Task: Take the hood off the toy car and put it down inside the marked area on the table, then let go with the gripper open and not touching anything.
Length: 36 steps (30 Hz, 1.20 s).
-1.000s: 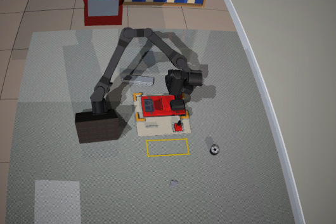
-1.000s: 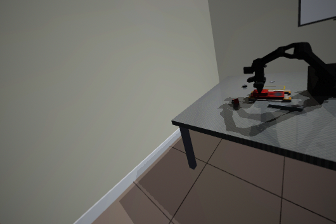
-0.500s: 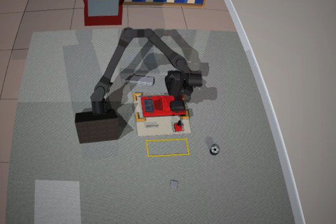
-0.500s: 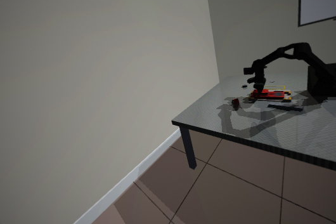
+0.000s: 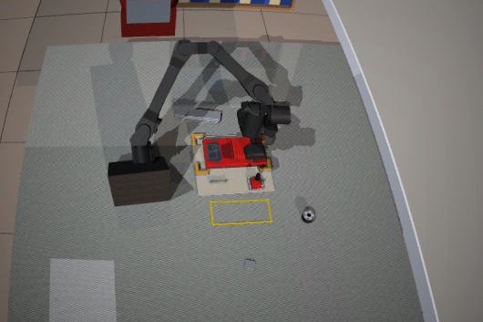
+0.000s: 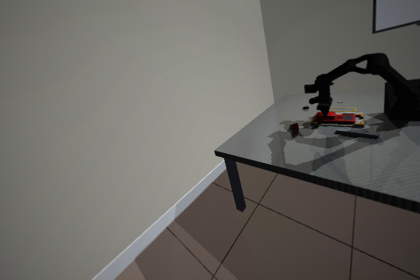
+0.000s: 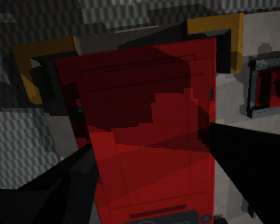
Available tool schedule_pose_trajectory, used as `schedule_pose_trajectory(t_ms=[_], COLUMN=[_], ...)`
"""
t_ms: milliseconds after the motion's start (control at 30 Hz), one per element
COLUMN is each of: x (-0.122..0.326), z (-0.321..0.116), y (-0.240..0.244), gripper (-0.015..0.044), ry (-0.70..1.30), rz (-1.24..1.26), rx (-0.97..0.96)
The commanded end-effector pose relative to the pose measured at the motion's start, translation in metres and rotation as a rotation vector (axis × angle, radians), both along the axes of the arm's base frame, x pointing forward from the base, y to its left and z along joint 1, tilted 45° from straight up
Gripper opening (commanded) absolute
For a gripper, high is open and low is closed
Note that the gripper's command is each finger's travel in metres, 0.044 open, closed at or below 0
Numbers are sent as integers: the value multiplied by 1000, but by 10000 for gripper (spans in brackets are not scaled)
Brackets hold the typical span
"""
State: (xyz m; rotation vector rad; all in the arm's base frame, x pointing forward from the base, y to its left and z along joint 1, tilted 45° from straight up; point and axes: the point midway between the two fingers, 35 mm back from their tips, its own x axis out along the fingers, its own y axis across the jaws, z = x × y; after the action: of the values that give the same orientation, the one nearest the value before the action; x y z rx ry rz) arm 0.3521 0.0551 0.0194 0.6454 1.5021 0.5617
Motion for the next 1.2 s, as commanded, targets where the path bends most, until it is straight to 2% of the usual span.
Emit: schedule_pose_trajectory(t_ms=[0, 200, 1167], x=[0, 0, 0], z=[1, 4, 17], y=[-1, -4, -17], gripper=[144, 0, 0], ry=[0, 0, 0], rz=[1, 1, 0], rx=[-2, -2, -1])
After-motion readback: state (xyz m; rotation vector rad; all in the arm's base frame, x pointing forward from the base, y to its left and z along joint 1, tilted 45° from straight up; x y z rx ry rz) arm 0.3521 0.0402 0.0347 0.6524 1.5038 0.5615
